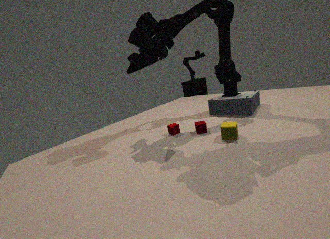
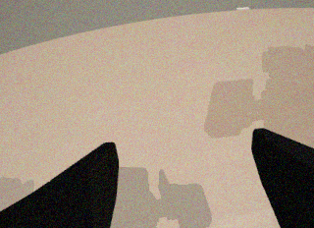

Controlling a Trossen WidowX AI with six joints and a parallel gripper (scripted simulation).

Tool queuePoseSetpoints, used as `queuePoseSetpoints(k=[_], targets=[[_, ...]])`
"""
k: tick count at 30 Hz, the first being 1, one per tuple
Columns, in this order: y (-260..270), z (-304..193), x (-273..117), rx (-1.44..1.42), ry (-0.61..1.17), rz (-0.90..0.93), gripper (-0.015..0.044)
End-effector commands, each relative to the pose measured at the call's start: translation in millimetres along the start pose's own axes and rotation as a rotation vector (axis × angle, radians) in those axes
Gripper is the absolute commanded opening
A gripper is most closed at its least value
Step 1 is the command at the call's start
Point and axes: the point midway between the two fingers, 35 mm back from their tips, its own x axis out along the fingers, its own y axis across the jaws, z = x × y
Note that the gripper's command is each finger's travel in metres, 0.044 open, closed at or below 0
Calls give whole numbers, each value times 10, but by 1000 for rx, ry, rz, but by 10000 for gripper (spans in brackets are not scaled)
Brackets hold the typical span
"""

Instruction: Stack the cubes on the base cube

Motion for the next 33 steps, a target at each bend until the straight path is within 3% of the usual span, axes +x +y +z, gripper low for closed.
queuePoseSetpoints(k=[1, 11, 21, 24, 33], targets=[[52, -163, 114, -172, 131, 15, 265], [265, -710, 260, -685, 503, 215, 265], [474, -1157, 128, -1212, 795, 631, 265], [500, -1207, 89, -1287, 827, 712, 265], [497, -1421, 242, -1287, 827, 712, 265]])
